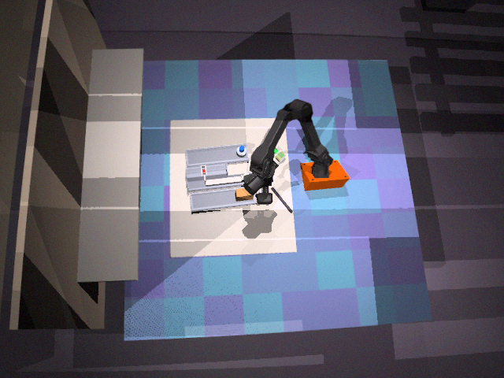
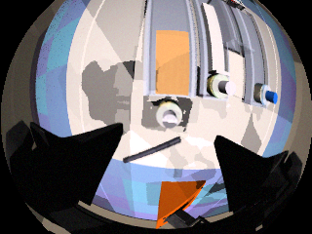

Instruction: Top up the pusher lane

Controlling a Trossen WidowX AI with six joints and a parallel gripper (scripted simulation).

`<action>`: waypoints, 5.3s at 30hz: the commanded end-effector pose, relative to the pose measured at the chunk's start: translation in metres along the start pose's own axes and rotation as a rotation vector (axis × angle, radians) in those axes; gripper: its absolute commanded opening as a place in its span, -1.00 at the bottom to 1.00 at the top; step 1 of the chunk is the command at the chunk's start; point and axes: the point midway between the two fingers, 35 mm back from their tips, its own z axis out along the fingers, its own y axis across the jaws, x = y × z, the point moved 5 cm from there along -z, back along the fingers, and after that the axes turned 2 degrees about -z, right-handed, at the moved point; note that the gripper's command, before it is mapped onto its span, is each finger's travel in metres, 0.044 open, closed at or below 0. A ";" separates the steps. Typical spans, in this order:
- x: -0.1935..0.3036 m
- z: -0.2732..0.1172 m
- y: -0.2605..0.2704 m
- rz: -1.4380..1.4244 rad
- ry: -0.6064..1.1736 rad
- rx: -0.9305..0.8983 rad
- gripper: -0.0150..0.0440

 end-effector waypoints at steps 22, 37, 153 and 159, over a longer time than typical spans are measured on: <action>0.003 0.049 0.000 -0.016 0.018 0.022 1.00; 0.004 0.072 0.000 -0.016 0.018 0.023 1.00; -0.022 0.046 -0.076 -0.101 0.019 0.025 -0.49; -0.024 0.046 -0.076 -0.101 0.019 0.025 -0.49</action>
